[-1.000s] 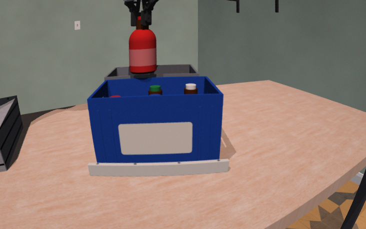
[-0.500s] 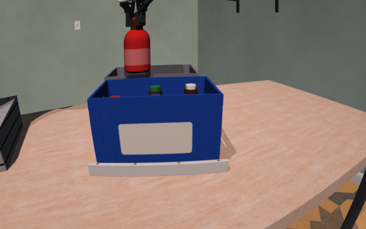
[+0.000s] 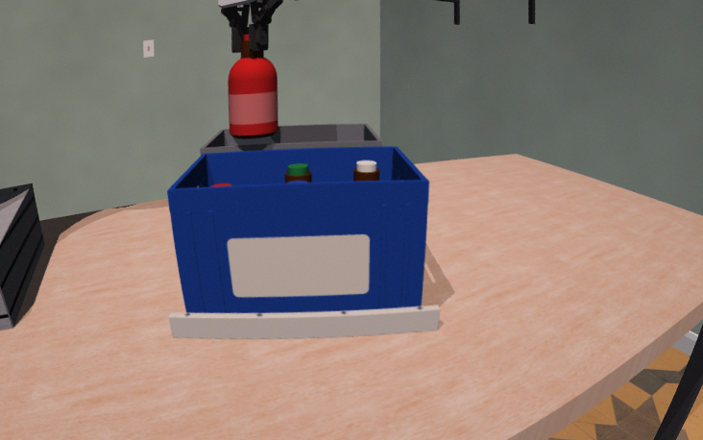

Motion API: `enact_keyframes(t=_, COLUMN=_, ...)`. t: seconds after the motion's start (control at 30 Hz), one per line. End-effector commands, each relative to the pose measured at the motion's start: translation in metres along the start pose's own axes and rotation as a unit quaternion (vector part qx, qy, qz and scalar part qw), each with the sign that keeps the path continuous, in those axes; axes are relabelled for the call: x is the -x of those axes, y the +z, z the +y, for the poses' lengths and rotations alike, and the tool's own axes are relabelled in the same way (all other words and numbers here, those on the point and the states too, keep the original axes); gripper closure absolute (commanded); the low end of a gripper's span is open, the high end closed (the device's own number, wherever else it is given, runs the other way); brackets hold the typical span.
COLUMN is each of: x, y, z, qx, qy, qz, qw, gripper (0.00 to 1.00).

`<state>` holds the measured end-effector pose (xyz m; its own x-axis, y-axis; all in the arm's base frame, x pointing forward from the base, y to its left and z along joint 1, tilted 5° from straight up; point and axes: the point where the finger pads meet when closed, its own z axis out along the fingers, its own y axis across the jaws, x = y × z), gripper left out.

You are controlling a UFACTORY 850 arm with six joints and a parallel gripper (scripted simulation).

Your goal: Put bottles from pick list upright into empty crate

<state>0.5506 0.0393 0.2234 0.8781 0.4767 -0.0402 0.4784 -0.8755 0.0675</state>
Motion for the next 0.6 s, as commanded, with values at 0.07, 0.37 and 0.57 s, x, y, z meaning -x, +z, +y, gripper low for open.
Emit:
enact_keyframes(t=0.07, x=-0.002, y=-0.001, z=-0.01, qx=0.001, qy=0.0, qz=0.001, qw=1.0, gripper=1.0)
enact_keyframes(t=0.37, x=-0.003, y=-0.001, z=-0.028, qx=0.0, qy=0.0, qz=0.001, qw=1.0, gripper=1.0)
enact_keyframes(t=0.57, x=-0.004, y=-0.001, z=-0.036, qx=0.0, qy=0.0, qz=0.001, qw=1.0, gripper=1.0)
